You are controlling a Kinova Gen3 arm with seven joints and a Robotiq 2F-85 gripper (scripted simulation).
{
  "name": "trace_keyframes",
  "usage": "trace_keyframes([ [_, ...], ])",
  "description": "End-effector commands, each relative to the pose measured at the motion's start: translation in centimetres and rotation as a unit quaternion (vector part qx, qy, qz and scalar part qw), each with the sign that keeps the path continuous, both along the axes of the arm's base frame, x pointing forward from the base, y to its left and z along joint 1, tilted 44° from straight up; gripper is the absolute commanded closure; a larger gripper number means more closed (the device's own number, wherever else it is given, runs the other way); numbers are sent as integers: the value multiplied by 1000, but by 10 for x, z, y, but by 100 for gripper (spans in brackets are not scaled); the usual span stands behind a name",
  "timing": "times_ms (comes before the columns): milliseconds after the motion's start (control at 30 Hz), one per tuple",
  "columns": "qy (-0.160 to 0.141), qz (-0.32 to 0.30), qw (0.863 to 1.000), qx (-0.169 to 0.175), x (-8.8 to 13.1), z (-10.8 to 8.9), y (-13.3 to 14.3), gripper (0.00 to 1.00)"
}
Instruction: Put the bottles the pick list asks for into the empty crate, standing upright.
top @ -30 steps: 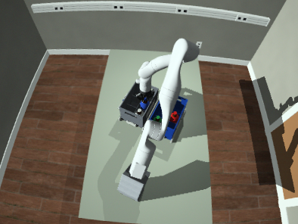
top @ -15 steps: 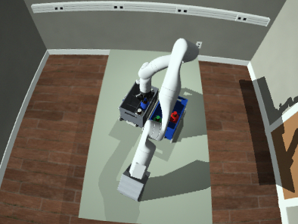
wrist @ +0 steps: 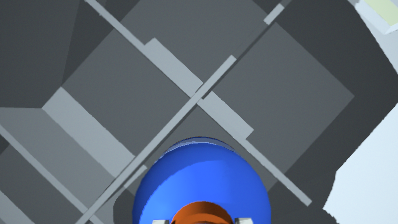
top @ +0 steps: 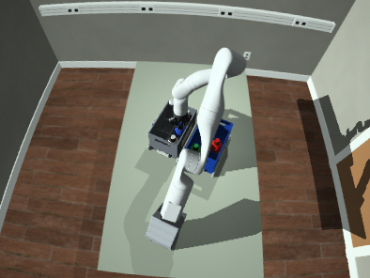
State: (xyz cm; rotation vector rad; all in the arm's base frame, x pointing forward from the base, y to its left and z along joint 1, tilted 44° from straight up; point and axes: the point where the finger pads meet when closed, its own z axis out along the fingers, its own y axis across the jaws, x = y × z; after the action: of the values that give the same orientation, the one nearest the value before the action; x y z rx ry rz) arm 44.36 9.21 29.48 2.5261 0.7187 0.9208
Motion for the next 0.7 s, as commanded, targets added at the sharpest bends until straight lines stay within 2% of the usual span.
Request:
trace_keyframes([
  [0, -1, 0, 1000, 0, 1, 0, 0, 90],
  [667, -1, 0, 1000, 0, 4, -4, -1, 90],
])
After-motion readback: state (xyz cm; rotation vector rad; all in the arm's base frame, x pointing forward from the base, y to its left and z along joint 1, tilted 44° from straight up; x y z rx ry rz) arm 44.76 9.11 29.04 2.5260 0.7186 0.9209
